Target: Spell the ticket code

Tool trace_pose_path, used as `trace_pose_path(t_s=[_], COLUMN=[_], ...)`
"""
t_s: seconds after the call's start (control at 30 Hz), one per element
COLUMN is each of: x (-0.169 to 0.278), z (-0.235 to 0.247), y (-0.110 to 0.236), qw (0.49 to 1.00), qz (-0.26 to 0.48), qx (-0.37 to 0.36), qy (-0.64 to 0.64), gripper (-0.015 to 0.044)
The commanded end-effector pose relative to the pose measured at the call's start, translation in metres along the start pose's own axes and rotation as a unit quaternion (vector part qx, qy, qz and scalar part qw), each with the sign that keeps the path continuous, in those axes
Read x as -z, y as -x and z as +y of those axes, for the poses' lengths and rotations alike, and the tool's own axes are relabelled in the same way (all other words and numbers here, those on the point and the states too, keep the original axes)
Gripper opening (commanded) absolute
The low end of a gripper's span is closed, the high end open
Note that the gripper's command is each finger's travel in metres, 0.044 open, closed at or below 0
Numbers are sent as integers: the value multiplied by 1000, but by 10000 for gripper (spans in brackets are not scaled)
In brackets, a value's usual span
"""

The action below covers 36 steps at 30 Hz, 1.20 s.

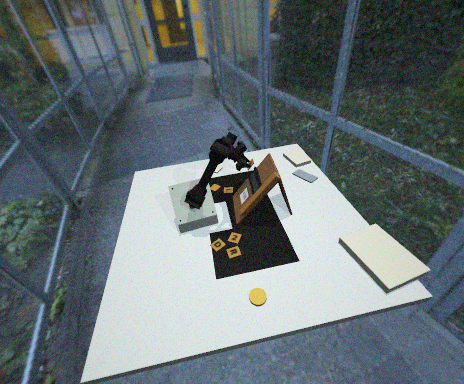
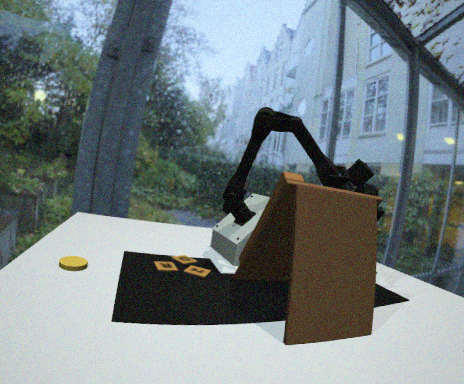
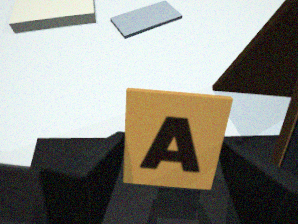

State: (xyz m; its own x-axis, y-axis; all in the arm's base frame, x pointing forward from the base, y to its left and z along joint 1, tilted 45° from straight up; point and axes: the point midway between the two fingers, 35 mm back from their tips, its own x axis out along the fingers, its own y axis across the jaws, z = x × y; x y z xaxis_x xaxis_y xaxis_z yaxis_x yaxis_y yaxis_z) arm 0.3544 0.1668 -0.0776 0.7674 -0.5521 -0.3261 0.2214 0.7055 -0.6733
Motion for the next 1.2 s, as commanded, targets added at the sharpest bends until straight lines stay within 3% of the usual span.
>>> trace_pose_path(t_s=[0.0,1.17], x=[3,3], z=[-3,-21], y=[0,0], qw=[1000,1000], qz=[2,2], qx=[-1,-1], qy=[5,5], gripper=[0,0])
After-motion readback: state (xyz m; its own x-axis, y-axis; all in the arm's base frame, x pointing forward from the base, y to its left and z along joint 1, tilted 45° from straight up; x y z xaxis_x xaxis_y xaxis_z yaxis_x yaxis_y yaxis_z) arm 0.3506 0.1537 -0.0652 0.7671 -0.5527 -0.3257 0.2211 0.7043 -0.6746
